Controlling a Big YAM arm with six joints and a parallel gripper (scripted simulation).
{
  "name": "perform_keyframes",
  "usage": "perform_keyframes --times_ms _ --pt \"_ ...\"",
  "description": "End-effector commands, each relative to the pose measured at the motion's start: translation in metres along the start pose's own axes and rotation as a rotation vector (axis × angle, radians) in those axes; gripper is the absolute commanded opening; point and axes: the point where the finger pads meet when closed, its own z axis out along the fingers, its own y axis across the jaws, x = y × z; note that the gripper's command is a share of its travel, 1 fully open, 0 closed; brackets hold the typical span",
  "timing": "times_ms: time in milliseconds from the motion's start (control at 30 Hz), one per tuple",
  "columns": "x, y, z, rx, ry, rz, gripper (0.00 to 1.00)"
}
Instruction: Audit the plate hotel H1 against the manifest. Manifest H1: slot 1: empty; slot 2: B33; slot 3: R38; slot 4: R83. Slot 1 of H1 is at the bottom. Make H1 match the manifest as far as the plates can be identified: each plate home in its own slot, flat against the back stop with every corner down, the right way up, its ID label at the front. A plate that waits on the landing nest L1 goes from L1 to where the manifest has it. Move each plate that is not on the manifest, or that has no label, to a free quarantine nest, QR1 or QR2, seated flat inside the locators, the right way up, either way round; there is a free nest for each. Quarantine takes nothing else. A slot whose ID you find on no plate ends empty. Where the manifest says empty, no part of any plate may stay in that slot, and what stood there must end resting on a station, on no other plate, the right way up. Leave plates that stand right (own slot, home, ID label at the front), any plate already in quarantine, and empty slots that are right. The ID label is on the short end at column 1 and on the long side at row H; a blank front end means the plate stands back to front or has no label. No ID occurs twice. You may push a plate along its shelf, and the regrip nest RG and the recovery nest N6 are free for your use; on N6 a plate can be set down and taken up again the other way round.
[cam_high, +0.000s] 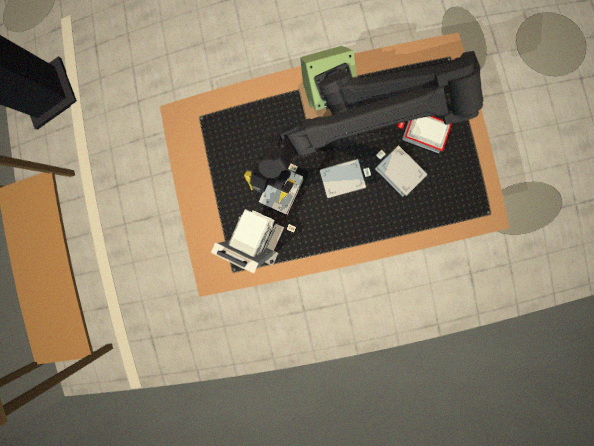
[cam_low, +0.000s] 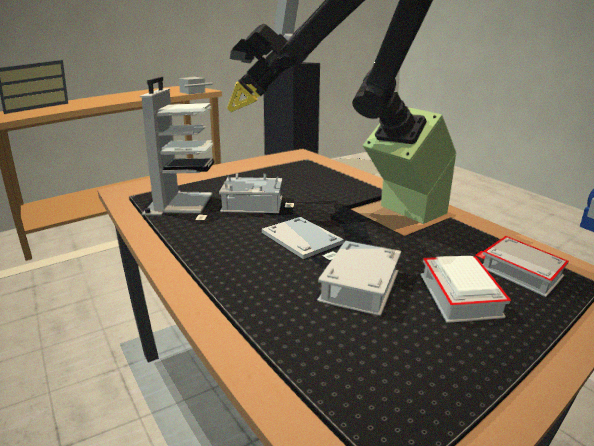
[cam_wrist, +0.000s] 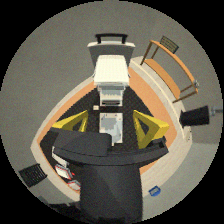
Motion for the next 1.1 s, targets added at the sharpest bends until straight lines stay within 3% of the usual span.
perform_keyframes --times_ms 0,133,167,200,1067 --pt "0.0 -0.002 -0.009 0.016 -0.014 -0.019 1.0" --pt "0.005 -0.002 -0.014 0.016 -0.014 -0.018 1.0" --pt "0.001 -0.002 -0.013 0.016 -0.032 -0.039 1.0" --pt "0.01 0.001 -0.004 -0.002 -0.008 -0.024 1.0" --pt "0.037 0.001 0.022 -0.002 -0.008 -0.002 1.0"
